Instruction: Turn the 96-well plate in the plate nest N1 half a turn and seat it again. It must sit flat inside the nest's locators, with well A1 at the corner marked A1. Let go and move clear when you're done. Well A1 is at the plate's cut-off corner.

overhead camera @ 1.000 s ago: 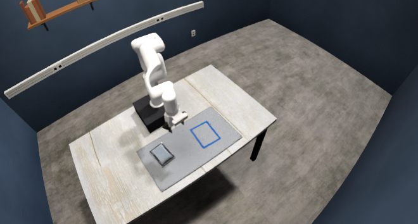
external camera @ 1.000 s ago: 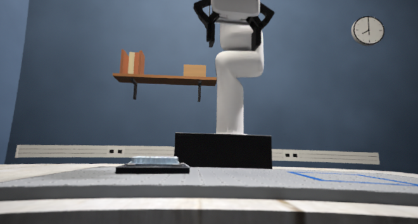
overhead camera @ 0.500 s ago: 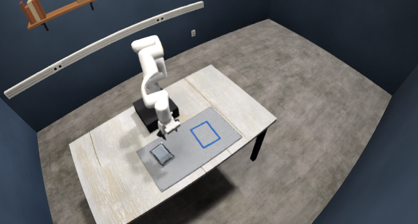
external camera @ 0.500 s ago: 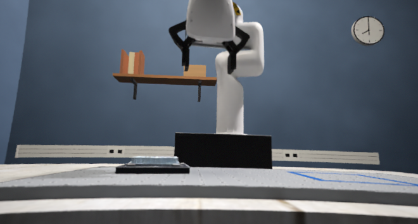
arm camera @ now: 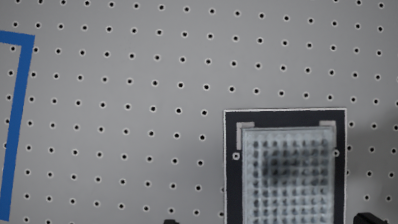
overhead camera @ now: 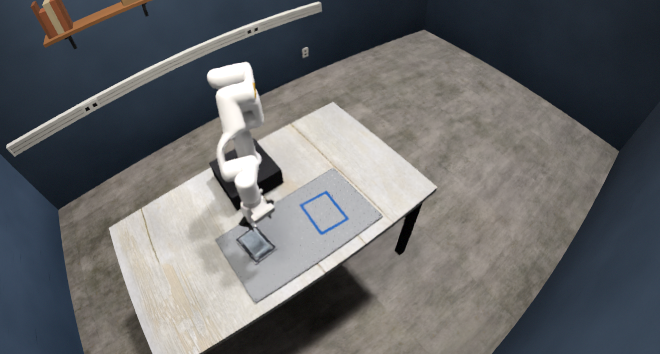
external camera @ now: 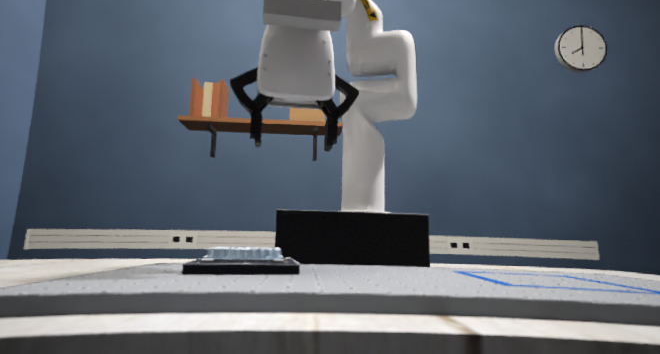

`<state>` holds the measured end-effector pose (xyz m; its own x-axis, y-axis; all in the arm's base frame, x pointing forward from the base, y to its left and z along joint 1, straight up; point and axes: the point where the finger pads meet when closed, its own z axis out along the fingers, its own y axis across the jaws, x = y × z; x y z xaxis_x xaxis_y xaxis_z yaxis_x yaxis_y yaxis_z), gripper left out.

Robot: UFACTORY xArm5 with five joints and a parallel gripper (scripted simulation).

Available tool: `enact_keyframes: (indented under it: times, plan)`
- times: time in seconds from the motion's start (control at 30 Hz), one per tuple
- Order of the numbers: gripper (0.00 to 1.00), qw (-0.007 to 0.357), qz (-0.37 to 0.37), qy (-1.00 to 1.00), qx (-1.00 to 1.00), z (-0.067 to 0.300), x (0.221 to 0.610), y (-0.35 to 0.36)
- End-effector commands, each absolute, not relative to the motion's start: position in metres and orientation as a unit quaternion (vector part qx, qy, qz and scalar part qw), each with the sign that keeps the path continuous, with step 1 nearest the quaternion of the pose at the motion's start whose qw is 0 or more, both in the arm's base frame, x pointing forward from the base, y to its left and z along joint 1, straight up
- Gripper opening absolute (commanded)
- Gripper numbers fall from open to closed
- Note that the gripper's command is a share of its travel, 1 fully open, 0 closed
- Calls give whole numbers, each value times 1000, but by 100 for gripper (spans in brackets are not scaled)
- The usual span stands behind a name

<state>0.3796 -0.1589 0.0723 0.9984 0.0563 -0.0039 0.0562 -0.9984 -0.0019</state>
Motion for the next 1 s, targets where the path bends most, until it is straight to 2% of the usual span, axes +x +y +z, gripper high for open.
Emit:
enact_keyframes:
  times: [0.0, 0.47, 0.97]
  plan:
    - [100, 2, -1, -28, -1000, 64, 379, -169]
    - [100, 2, -1, -28, -1000, 19, 367, -212]
    - [100, 2, -1, -28, -1000, 16, 367, -212]
